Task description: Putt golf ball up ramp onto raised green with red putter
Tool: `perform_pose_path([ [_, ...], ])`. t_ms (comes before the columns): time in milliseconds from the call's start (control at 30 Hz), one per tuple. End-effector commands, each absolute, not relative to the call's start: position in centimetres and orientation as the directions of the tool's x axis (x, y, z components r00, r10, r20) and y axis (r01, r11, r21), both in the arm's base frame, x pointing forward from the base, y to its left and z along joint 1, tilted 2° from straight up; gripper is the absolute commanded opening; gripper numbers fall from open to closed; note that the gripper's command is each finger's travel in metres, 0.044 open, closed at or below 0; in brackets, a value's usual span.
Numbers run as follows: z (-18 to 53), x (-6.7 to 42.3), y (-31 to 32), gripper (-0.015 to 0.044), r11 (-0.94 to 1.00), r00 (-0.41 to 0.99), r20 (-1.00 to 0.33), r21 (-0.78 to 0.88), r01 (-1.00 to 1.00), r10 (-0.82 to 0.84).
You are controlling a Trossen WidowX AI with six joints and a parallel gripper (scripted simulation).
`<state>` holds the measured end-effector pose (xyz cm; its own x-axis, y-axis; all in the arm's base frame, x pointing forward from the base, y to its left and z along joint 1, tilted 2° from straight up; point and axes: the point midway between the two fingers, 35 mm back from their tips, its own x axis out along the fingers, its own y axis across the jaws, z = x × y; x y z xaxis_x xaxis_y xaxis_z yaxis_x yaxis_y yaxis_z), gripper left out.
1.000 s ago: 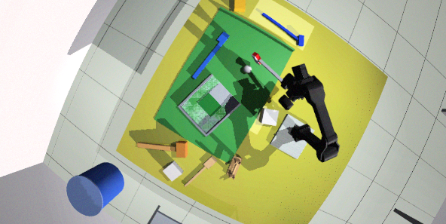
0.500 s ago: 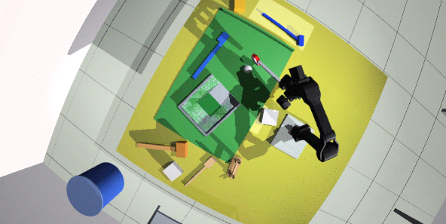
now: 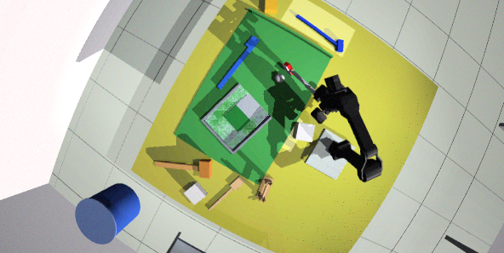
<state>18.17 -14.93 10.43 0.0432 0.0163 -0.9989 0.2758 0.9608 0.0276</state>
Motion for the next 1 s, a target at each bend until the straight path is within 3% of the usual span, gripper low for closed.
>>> perform_pose_path([
  [0, 9.9, 18.2, -15.0, 0.0, 0.96, 0.045, -0.999, 0.024, 0.279, 0.012],
  [967, 9.8, 17.3, -17.5, 0.0, 0.959, 0.04, -0.999, 0.028, 0.282, 0.017],
])
